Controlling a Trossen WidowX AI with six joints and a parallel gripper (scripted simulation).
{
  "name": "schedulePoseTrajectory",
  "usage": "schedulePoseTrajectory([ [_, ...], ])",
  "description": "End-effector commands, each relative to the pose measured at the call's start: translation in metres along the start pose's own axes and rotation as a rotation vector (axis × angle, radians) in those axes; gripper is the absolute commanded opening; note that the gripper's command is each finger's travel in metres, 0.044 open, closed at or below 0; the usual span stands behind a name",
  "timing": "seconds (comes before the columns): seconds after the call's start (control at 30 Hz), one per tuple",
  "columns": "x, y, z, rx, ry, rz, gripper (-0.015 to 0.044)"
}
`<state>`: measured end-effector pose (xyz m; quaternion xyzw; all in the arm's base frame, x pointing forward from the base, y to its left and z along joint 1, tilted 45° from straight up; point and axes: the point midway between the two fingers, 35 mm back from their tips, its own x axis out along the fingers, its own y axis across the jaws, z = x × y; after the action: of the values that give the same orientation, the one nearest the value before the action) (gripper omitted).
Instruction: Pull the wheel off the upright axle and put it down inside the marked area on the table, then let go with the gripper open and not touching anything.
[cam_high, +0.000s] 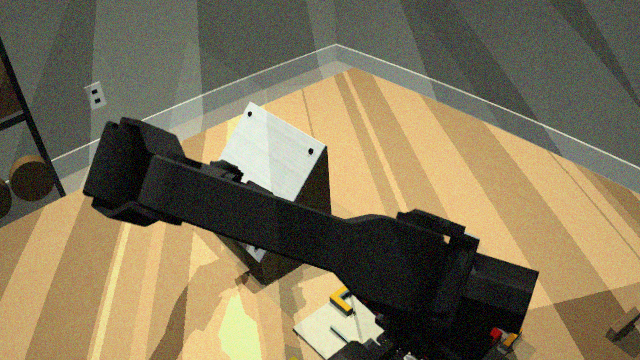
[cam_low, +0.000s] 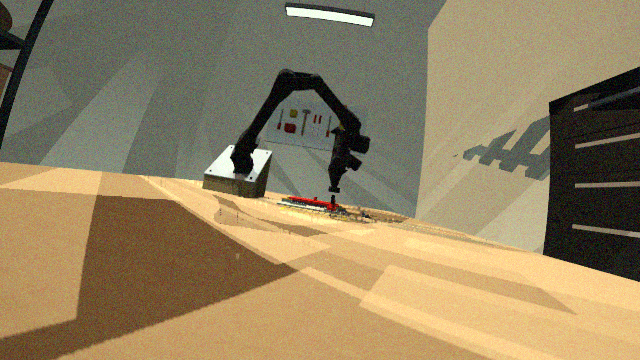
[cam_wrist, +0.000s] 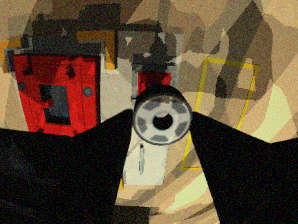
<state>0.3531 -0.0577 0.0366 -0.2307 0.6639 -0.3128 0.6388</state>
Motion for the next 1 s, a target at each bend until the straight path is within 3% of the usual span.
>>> schedulePoseTrajectory([
  [0.0,-0.014,0.001,0.001,0.004,-0.008,0.007,0.0],
  [0.17,-0.03,0.0,0.0,0.004,-0.008,0.007,0.0],
  [0.97,-0.028,-0.07,-0.034,-0.001,-0.008,0.004,0.0],
])
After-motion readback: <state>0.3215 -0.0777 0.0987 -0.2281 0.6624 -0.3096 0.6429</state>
